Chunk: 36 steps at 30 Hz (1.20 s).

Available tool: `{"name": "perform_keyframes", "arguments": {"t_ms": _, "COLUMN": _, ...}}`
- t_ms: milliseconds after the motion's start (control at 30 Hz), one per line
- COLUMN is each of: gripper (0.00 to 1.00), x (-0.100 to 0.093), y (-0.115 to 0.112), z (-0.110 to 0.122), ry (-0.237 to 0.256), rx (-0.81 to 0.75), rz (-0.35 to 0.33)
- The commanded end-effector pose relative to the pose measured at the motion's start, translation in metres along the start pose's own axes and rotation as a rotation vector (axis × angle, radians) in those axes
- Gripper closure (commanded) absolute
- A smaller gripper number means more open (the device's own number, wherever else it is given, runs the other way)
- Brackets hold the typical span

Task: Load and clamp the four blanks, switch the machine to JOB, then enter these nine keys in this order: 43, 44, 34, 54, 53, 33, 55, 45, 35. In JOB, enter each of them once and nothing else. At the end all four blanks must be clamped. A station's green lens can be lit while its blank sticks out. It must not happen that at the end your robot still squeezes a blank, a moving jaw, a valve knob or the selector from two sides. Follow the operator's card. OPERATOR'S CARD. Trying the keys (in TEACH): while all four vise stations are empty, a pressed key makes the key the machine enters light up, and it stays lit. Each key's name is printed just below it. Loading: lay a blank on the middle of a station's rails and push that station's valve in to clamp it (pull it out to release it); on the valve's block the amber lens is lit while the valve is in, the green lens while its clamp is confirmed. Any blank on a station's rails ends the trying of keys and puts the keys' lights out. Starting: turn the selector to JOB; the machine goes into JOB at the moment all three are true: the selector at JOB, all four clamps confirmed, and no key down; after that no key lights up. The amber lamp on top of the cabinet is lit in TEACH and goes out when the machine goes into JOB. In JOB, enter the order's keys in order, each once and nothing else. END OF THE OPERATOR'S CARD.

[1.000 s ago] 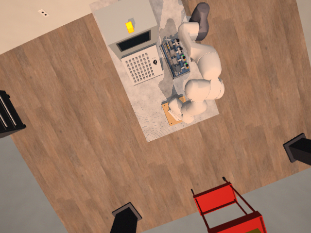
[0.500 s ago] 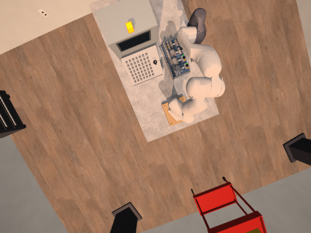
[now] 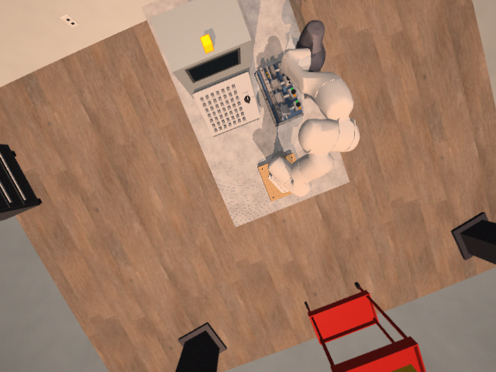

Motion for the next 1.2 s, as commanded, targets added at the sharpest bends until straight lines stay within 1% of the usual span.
{"name": "perform_keyframes", "arguments": {"t_ms": 0, "gripper": 1.0, "x": 0.0069, "y": 0.0025, "z": 0.0022, "ry": -0.009, "rx": 0.015, "rz": 0.007}}
{"name": "perform_keyframes", "arguments": {"t_ms": 267, "gripper": 1.0, "x": 0.0145, "y": 0.0026, "z": 0.0024, "ry": -0.009, "rx": 0.015, "rz": 0.007}}
{"name": "perform_keyframes", "arguments": {"t_ms": 1167, "gripper": 1.0, "x": 0.0154, "y": 0.0026, "z": 0.0024, "ry": -0.009, "rx": 0.015, "rz": 0.007}}
Point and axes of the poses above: the point where the finger pads meet when closed, its own x axis out along the fingers, its own z axis across the jaws, y = z × x, the point moved 1 cm from there along -x, back along the fingers, and after that the axes turned 11 degrees about -x, right-handed, at the moved point
